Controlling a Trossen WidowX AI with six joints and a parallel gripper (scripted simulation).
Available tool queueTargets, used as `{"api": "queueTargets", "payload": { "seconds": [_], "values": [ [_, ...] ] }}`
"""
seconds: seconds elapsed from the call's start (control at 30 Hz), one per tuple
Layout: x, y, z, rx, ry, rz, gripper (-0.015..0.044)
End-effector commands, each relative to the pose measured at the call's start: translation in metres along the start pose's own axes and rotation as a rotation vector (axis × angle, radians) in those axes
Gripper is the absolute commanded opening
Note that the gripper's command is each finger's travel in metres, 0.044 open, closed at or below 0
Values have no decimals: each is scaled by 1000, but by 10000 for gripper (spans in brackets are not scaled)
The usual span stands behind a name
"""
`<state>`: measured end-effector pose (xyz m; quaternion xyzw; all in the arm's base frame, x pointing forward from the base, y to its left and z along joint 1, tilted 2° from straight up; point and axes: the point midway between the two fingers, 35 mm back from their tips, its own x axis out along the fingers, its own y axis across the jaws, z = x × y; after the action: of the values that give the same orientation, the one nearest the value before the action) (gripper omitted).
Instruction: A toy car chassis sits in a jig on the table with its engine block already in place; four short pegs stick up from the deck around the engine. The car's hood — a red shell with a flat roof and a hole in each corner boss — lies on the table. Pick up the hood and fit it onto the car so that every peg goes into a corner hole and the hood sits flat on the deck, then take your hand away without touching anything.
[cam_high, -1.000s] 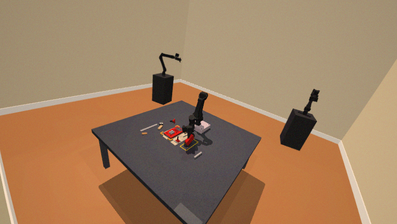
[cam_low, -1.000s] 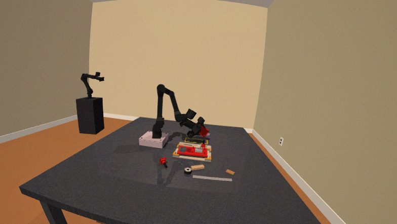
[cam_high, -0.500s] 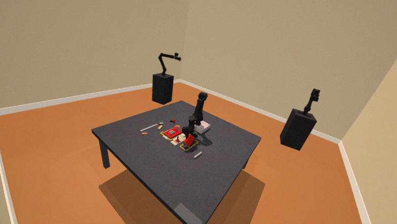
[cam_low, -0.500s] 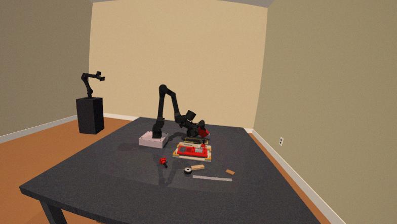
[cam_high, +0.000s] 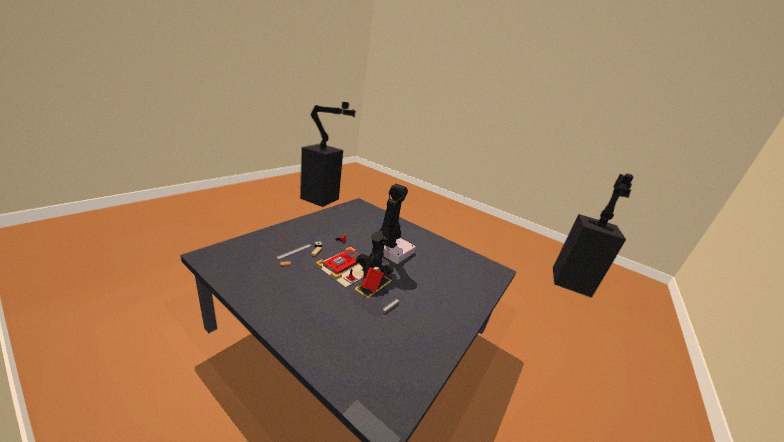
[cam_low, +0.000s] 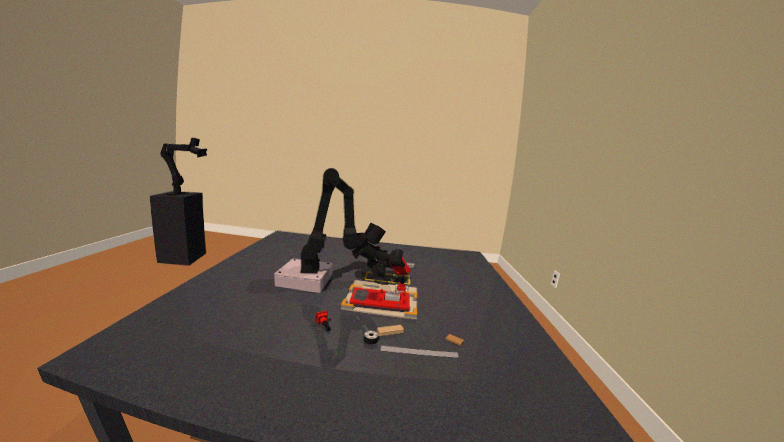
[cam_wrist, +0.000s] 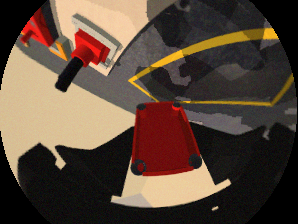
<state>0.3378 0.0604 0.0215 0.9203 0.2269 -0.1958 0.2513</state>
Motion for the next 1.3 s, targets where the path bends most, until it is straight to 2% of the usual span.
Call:
{"api": "queueTargets", "payload": {
  "seconds": [0.0, 0.17, 0.73, 0.97, 1.27],
  "values": [
    [0, -5, 7, 96, -4, -8, 0],
    [0, -1, 1, 21, -1, -2, 0],
    [0, -2, 5, 49, -6, -3, 440],
    [-5, 1, 1, 72, -7, -3, 440],
    [-39, 17, -14, 198, -10, -5, 440]
  ]
}}
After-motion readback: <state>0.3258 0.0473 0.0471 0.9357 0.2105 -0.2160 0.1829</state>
